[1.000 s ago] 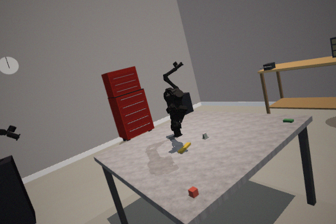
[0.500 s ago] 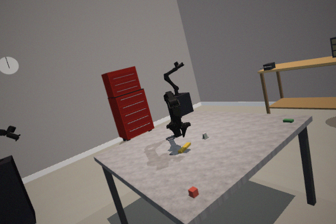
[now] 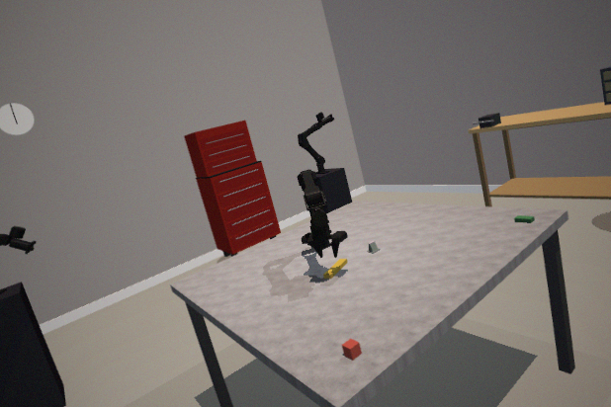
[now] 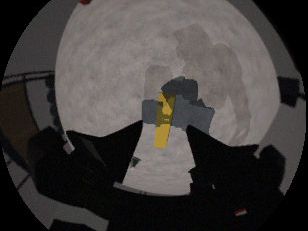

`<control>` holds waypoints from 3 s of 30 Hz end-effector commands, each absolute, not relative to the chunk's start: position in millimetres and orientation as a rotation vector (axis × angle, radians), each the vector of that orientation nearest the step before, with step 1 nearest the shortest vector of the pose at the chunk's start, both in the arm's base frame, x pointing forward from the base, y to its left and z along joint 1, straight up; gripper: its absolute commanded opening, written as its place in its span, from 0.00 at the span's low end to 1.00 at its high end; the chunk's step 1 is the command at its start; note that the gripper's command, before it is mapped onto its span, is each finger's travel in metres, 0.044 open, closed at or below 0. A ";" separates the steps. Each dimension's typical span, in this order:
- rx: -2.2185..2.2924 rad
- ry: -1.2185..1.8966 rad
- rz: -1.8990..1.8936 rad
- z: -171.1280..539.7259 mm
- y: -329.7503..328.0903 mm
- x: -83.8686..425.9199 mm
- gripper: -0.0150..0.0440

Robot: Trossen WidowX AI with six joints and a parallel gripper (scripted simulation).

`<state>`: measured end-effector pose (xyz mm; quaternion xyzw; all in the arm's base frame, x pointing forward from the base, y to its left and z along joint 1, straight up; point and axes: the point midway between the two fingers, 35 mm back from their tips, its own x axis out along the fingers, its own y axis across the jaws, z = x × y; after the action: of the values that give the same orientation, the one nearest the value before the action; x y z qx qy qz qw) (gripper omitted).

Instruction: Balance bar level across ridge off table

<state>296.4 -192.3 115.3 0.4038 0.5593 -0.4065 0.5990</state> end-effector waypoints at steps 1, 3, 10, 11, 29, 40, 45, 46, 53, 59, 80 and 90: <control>0.941 1.324 -0.939 91.5 -190.2 294.3 0.79; 0.941 1.324 -0.939 80.0 -190.1 294.1 0.79; 0.941 1.324 -0.939 74.9 -190.0 294.0 0.79; 0.941 1.324 -0.939 74.1 -190.0 294.1 0.79; 0.941 1.324 -0.939 50.0 -190.3 294.6 0.79; 0.941 1.324 -0.939 50.0 -190.3 294.6 0.79; 0.941 1.324 -0.939 50.0 -190.3 294.6 0.79; 0.939 1.320 -0.945 51.3 -191.3 294.9 0.74; 0.939 1.320 -0.945 51.3 -191.3 294.9 0.50; 0.939 1.320 -0.945 51.3 -191.3 294.9 0.43; 0.940 1.322 -0.941 100.5 -191.9 296.5 0.25; 0.940 1.323 -0.940 126.2 -190.3 294.4 0.25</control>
<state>294.1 -190.8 116.5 0.4036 0.5708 -0.4064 0.5884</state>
